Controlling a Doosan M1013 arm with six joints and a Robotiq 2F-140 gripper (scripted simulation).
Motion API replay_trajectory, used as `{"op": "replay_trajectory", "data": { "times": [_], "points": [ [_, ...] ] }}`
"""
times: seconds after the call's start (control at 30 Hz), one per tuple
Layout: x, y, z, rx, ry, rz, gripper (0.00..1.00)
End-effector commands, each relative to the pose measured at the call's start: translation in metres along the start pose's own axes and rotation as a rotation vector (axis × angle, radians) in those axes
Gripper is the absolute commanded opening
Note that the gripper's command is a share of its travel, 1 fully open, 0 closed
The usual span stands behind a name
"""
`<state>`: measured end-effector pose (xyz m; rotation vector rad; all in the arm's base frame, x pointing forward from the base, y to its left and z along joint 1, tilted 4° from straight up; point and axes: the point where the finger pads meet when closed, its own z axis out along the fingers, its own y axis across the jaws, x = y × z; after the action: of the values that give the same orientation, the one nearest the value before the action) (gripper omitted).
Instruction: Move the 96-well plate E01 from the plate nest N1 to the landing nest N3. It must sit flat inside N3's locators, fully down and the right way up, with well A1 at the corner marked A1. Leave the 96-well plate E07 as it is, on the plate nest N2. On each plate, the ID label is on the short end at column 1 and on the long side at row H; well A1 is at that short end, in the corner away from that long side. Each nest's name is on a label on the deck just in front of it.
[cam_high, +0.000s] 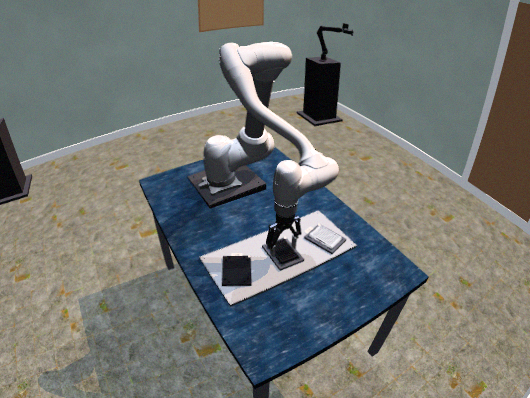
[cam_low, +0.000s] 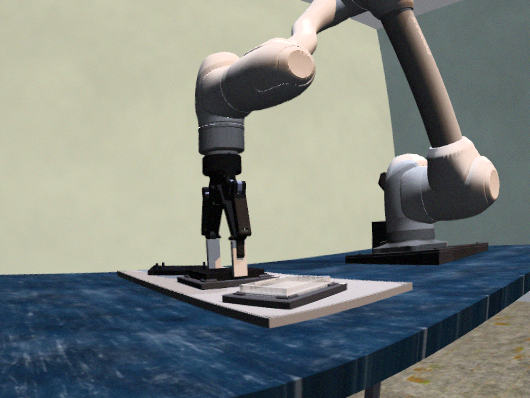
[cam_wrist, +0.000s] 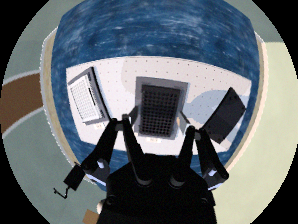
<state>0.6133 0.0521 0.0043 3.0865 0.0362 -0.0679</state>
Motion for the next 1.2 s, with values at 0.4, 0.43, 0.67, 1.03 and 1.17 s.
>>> {"op": "replay_trajectory", "data": {
  "times": [0.4, 0.43, 0.67, 1.03, 1.17],
  "points": [
    [0.000, 0.001, 0.002, -0.001, 0.002, -0.001, 0.66],
    [0.000, 0.001, 0.001, -0.001, 0.002, -0.001, 0.66],
    [0.000, 0.001, -0.001, -0.001, 0.002, -0.001, 0.66],
    [0.000, 0.001, -0.010, -0.001, 0.002, -0.001, 0.66],
    [0.000, 0.001, -0.016, -0.001, 0.002, -0.001, 0.66]
  ]
}}
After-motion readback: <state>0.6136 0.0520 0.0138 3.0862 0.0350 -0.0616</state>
